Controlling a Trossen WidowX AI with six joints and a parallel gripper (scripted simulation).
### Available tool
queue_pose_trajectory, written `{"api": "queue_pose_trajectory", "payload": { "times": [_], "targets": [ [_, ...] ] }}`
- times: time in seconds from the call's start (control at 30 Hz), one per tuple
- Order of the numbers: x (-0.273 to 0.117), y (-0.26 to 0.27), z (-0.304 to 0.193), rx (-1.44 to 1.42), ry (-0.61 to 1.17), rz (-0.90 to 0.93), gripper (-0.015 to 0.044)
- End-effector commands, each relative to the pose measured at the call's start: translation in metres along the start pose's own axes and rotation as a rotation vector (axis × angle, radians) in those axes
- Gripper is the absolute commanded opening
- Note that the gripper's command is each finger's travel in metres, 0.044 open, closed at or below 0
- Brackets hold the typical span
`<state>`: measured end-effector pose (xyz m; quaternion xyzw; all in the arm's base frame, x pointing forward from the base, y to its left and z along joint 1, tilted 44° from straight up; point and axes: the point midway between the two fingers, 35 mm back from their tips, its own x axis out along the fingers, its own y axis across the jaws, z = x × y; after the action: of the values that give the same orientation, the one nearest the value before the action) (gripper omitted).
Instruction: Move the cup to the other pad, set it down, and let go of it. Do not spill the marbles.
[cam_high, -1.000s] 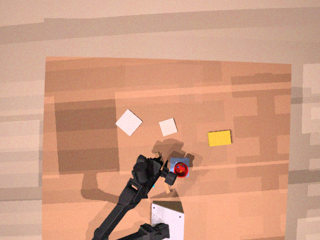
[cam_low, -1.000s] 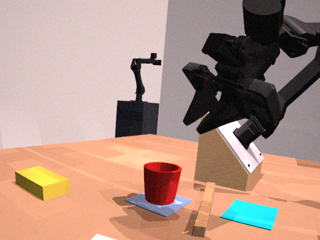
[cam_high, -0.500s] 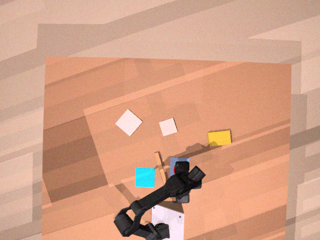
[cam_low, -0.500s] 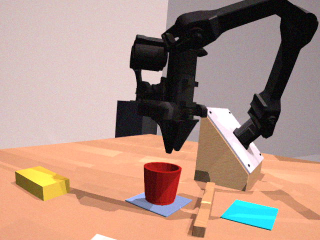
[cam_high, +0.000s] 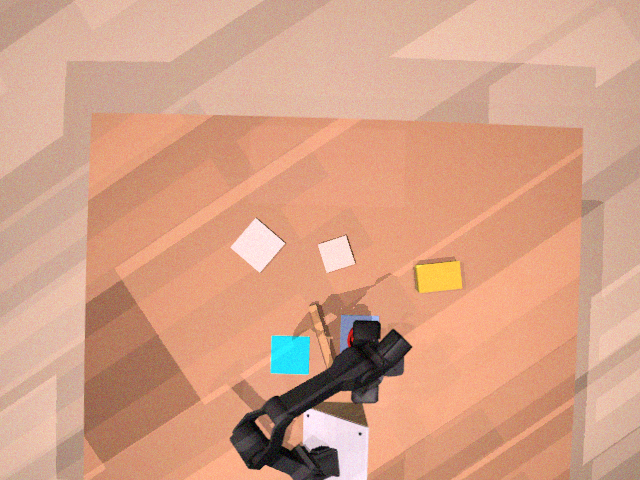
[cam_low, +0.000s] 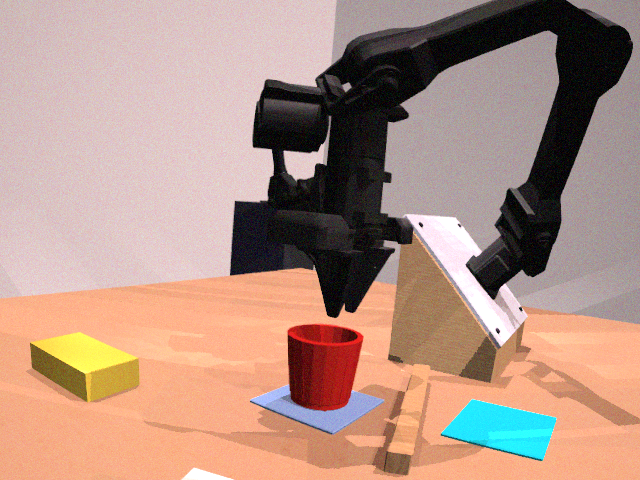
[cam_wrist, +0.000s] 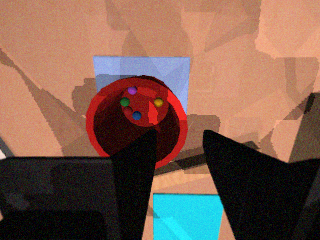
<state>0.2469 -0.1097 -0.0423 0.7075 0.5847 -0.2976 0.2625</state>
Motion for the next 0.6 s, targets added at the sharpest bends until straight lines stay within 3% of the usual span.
{"api": "queue_pose_trajectory", "payload": {
  "times": [0.0,0.57],
  "targets": [
    [0.007,-0.001,-0.001,0.007,0.006,-0.004,0.0148],
    [0.036,-0.001,-0.002,0.007,0.007,-0.003,0.0148]
  ]
}}
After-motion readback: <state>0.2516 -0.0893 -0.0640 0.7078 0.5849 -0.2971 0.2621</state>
